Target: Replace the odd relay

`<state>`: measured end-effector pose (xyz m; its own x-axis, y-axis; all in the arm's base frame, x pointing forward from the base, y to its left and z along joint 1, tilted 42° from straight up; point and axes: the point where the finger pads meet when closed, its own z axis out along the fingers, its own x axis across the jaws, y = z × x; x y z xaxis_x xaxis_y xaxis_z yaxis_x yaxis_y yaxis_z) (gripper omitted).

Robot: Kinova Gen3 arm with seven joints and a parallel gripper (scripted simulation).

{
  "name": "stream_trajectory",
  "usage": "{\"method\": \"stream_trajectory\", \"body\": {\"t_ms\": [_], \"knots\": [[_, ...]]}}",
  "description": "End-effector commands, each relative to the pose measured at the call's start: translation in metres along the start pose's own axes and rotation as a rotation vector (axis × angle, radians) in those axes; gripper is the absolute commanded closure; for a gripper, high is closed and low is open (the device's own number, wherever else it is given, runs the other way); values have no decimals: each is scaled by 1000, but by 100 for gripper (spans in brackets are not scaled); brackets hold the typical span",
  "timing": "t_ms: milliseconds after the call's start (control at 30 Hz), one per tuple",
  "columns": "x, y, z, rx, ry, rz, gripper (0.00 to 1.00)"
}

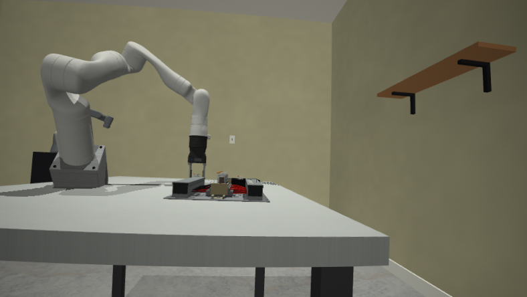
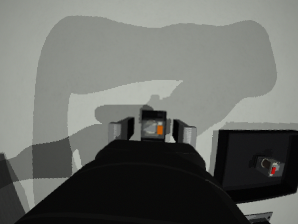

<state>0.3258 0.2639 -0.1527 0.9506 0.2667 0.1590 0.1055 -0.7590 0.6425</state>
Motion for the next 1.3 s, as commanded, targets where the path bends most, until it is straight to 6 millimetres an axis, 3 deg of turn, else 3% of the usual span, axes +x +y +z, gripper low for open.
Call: {"method": "stream_trajectory", "body": {"t_ms": [0,1267], "knots": [[0,0,1,1,1,0,0],[0,1,16,1,1,0,0]]}}
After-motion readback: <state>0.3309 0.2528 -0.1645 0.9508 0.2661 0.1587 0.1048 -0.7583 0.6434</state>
